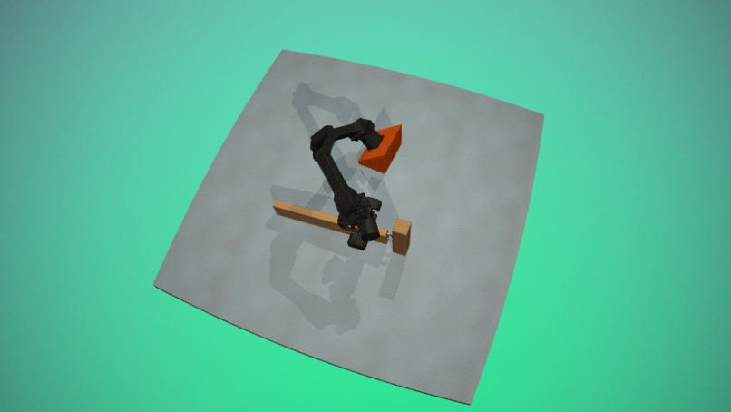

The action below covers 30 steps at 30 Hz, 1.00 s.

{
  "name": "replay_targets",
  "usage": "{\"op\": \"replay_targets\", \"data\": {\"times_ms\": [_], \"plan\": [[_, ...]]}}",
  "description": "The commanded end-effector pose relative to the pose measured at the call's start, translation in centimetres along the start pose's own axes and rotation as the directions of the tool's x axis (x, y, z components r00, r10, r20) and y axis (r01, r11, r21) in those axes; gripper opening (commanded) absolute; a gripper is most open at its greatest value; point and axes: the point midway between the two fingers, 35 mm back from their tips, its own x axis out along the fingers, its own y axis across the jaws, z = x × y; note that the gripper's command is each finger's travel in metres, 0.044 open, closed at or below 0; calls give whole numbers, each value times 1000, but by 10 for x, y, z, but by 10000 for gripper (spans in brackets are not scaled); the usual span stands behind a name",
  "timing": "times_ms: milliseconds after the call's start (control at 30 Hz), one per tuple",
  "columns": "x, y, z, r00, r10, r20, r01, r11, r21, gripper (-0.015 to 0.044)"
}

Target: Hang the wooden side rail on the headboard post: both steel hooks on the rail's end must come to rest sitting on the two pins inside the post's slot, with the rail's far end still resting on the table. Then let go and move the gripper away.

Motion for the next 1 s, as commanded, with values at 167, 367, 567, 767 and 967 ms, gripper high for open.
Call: {"op": "replay_targets", "data": {"times_ms": [167,367,567,767,967], "plan": [[-4,0,-3,1000,6,-5,-6,1000,2,0],[-4,0,-4,1000,6,-5,-6,1000,2,0],[-3,-1,-4,1000,6,-5,-6,1000,2,0],[-2,0,-5,1000,6,-5,-6,1000,2,0],[-3,0,-5,1000,6,-5,-6,1000,2,0]]}}
